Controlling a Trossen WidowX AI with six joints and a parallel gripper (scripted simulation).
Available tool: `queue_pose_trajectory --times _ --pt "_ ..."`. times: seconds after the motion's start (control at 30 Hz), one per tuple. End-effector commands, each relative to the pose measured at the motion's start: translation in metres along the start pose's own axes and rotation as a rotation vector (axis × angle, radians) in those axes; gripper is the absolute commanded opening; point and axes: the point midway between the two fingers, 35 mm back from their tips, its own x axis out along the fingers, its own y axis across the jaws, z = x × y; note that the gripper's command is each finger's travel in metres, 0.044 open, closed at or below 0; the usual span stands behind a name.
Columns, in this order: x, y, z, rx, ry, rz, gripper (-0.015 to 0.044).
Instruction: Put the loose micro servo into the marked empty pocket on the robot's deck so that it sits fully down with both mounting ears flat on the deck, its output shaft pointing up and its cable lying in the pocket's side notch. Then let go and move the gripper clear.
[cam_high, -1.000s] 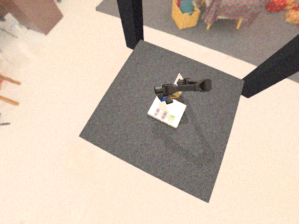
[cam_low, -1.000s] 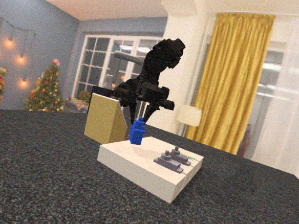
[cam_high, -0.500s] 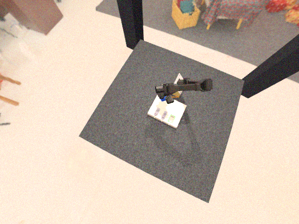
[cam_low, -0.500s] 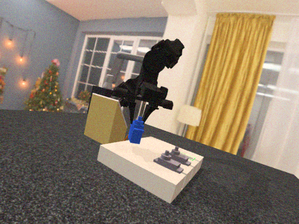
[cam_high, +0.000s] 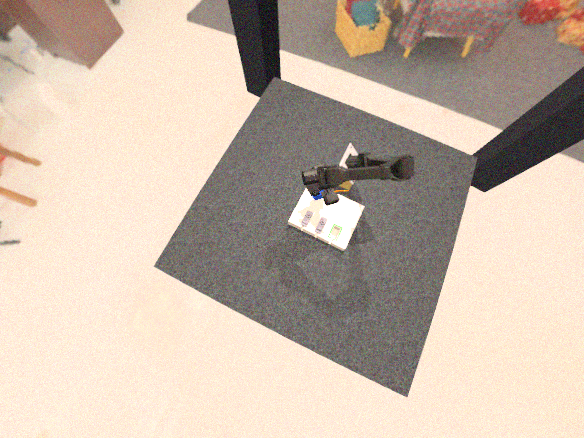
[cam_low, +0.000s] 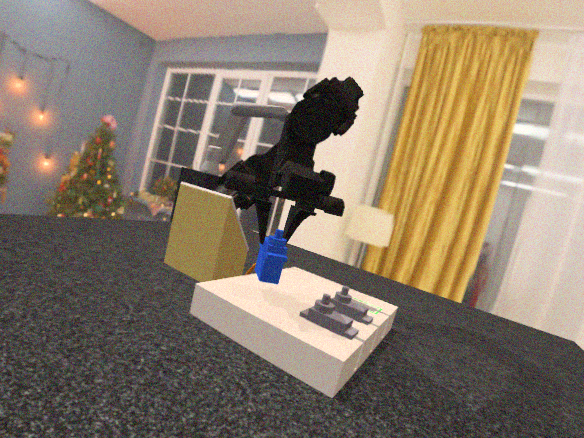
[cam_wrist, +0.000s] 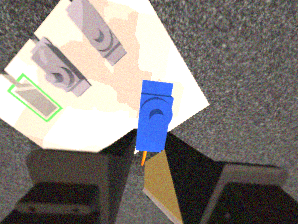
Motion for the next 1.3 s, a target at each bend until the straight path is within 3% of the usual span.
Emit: queue_pose_trajectory --times 0.0,0.33,1.27 --pt "-0.002 0.009 0.014 0.005 -0.003 0.004 0.0" --pt "-0.003 0.023 0.027 -0.006 -0.016 0.003 0.0" --pt "-0.002 0.118 -0.064 -0.005 -0.011 0.006 0.0"
